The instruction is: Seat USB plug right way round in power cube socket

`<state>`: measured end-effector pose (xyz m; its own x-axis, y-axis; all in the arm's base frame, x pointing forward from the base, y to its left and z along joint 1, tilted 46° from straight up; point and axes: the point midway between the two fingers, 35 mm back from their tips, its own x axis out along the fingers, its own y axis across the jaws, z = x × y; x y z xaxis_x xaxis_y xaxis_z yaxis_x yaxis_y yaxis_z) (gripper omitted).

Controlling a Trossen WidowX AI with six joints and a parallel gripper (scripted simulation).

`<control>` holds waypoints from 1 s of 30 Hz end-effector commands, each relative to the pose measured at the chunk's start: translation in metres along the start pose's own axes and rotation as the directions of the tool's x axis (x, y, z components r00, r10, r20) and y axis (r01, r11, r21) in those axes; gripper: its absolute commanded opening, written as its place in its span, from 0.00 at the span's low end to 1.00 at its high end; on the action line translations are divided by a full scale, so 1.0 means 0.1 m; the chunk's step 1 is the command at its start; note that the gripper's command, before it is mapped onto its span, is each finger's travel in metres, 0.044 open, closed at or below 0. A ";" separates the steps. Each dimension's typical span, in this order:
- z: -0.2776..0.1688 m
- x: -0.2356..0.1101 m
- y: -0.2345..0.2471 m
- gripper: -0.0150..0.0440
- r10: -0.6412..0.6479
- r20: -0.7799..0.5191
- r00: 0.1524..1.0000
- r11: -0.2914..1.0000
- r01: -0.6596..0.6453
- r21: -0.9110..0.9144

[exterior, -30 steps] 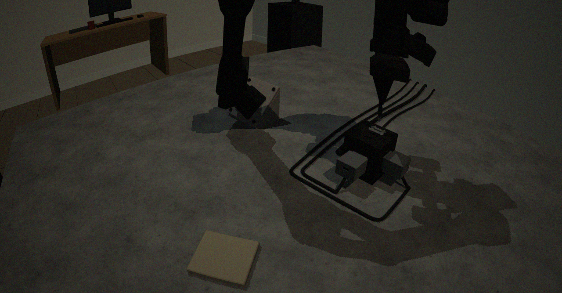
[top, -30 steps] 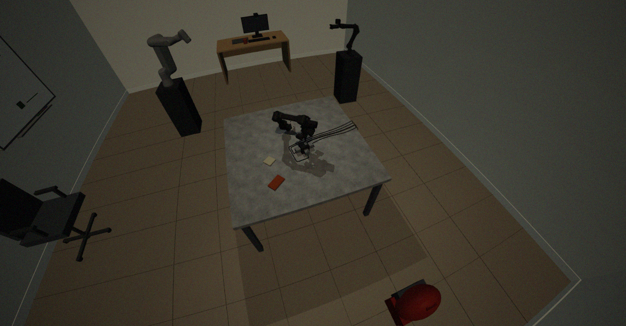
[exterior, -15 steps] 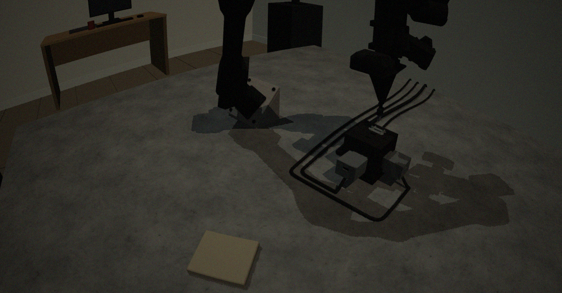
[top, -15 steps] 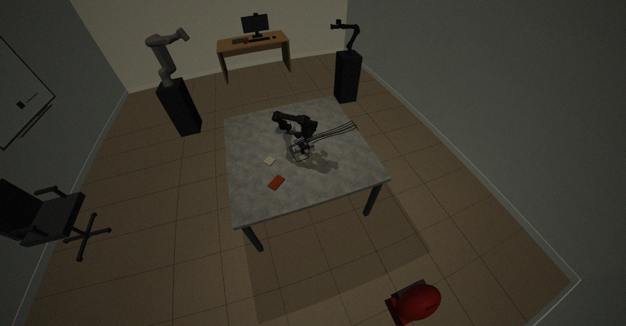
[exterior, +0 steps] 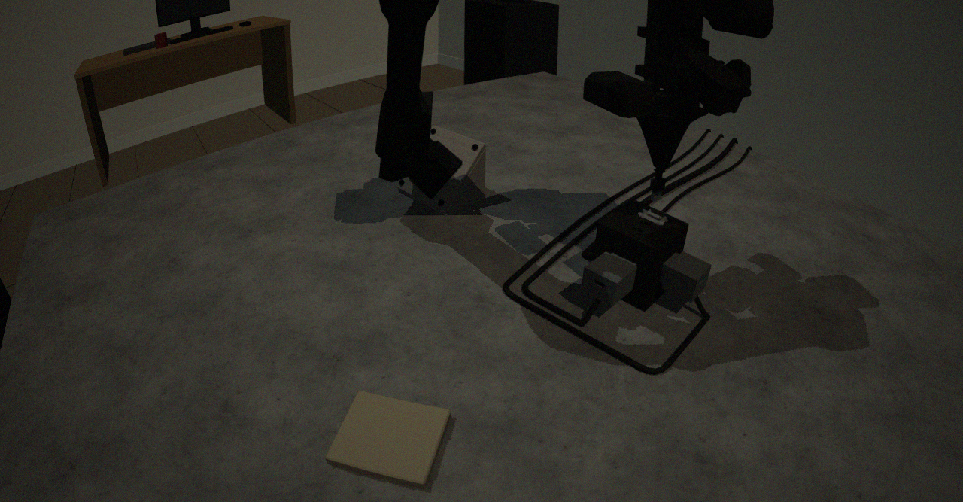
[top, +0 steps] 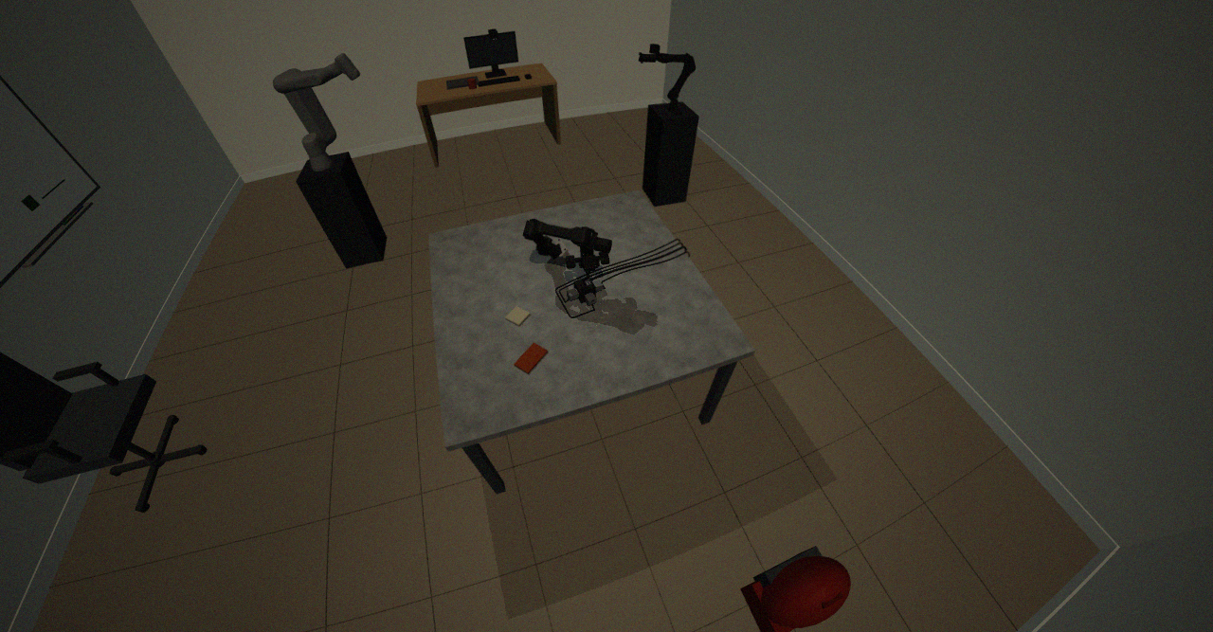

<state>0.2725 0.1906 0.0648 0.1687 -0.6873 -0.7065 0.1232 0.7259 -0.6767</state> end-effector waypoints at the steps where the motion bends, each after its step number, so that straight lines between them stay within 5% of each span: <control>1: 0.00 0.00 0.00 0.25 0.000 0.000 1.000 0.996 0.000 0.089; 30: 0.00 0.00 0.00 0.25 0.000 0.000 1.000 0.661 0.000 0.750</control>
<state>0.2725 0.1906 0.0648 0.1687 -0.6873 -0.7065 0.7786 0.5325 -0.3320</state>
